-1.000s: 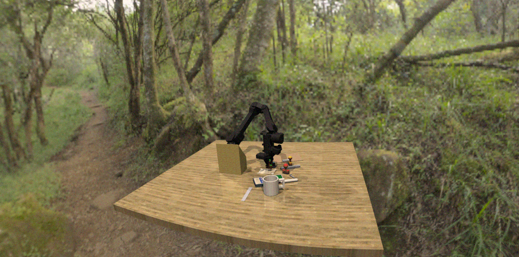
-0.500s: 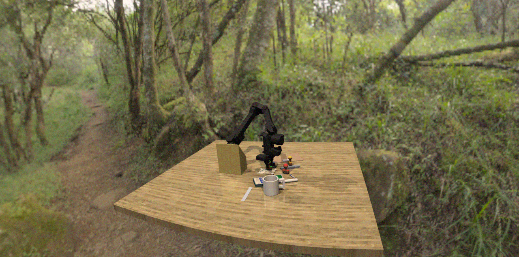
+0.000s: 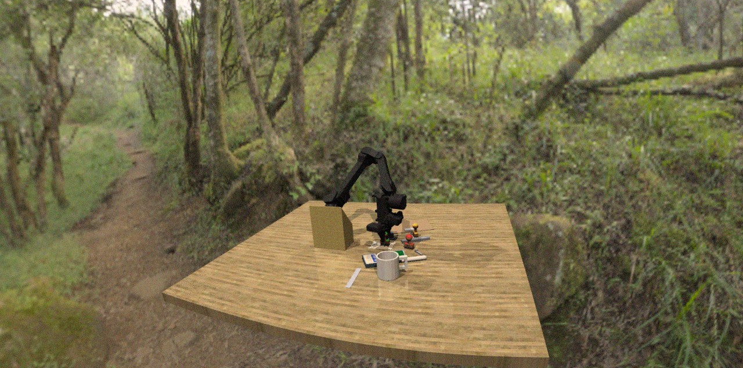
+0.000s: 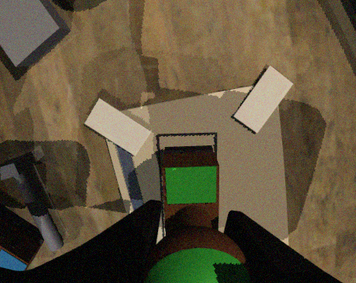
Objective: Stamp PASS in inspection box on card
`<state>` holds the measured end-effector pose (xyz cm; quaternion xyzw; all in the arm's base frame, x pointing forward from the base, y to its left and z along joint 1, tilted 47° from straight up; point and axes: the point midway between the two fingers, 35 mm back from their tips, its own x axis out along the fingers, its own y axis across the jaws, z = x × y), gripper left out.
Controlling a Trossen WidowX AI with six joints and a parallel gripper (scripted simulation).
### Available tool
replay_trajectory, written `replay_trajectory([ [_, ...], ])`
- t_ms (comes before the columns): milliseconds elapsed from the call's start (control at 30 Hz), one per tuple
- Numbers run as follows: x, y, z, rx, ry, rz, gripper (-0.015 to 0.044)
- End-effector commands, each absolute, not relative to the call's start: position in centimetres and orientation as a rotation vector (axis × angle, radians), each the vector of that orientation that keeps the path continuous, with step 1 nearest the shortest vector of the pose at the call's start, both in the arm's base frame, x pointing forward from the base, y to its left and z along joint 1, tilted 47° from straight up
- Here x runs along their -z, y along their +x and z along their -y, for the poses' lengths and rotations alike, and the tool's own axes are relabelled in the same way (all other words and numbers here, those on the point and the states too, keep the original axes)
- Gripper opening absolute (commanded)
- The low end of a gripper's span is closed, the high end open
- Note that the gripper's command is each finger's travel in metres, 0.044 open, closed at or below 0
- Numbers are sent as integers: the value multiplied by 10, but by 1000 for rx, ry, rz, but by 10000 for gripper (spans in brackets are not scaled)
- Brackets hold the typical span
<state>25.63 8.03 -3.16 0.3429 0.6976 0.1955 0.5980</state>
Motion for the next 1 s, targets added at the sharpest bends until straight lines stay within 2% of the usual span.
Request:
replay_trajectory([
  [0, 32, 255, -81, -451, 803, -1620, 0],
  [967, 35, 255, -84, -451, 804, -1620, 0],
])
